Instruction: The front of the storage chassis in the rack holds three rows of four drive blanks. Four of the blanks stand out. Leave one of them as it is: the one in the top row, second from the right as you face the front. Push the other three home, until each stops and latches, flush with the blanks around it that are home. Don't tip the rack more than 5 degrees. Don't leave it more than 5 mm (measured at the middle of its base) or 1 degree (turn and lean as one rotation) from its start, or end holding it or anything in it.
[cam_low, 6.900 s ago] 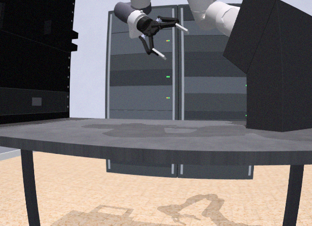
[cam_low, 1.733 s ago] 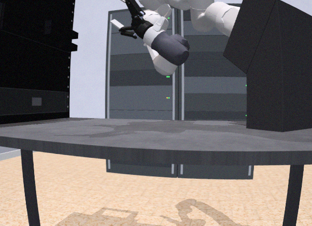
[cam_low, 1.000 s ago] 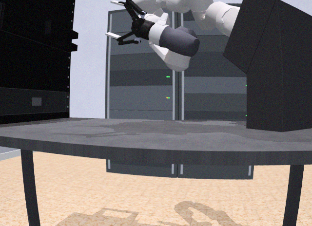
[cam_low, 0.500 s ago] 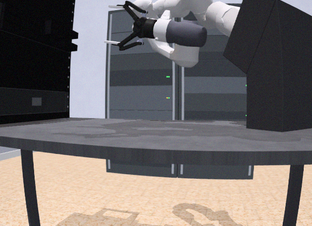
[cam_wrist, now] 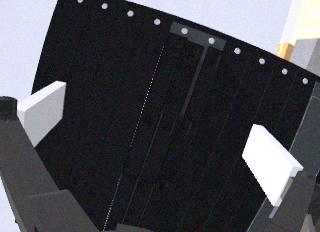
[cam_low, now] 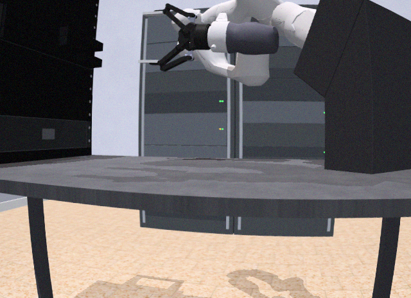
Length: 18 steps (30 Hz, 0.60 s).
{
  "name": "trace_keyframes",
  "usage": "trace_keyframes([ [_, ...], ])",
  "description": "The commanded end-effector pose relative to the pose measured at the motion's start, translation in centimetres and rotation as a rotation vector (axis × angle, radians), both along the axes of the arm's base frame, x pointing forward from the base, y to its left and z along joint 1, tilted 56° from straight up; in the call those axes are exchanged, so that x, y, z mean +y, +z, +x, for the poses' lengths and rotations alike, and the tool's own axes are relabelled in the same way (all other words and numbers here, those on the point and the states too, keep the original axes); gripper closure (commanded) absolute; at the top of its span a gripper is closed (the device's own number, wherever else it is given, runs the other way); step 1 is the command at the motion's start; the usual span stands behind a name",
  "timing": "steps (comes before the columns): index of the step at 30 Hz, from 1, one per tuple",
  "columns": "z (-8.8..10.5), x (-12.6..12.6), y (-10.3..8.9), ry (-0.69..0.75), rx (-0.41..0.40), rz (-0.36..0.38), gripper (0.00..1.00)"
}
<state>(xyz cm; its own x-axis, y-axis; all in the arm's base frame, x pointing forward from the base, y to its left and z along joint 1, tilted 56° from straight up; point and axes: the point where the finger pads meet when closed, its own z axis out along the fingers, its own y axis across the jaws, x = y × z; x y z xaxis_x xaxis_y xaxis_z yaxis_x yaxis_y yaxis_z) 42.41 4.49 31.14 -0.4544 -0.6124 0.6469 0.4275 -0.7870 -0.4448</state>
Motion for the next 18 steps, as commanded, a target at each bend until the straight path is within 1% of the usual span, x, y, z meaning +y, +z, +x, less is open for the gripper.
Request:
trace_keyframes([
  [1,0.2,0.6,-1.2,0.031,0.066,0.032,0.0],
  [18,0.3,0.9,-3.0,0.044,0.125,0.075,0.0],
])
